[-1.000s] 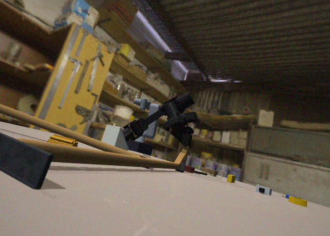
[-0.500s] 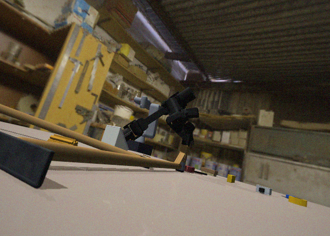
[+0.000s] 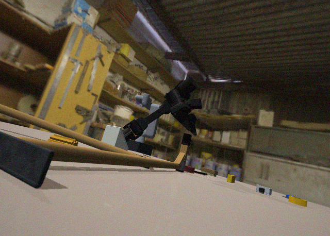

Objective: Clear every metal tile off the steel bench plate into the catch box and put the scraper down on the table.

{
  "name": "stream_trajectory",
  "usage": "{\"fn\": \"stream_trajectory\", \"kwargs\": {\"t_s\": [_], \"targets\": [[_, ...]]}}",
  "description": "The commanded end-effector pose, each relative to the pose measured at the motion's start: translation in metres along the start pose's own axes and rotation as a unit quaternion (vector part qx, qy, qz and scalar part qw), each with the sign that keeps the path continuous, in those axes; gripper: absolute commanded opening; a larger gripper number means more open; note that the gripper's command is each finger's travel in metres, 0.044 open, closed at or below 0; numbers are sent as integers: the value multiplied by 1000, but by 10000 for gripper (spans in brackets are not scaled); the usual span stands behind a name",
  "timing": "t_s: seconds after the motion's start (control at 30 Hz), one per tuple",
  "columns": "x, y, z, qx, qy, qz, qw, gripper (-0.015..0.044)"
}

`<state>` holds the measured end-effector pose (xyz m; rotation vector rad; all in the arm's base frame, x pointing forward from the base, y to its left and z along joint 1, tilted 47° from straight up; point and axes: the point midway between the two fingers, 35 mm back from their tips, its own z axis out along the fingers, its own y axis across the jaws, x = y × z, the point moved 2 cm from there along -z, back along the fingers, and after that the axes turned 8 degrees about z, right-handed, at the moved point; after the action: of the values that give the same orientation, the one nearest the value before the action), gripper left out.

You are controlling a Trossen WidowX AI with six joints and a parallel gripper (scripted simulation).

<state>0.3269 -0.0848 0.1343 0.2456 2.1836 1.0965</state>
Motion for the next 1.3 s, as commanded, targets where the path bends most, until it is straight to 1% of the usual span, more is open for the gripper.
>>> {"fn": "stream_trajectory", "kwargs": {"t_s": [0.0,0.03,0.6,1.27], "targets": [[-8,2,-8,-7,-1,-5,1000,440],[-8,2,-9,-7,-1,-5,1000,440],[-30,-42,-13,41,22,63,997,0],[-44,-102,-20,95,59,149,983,0]]}}
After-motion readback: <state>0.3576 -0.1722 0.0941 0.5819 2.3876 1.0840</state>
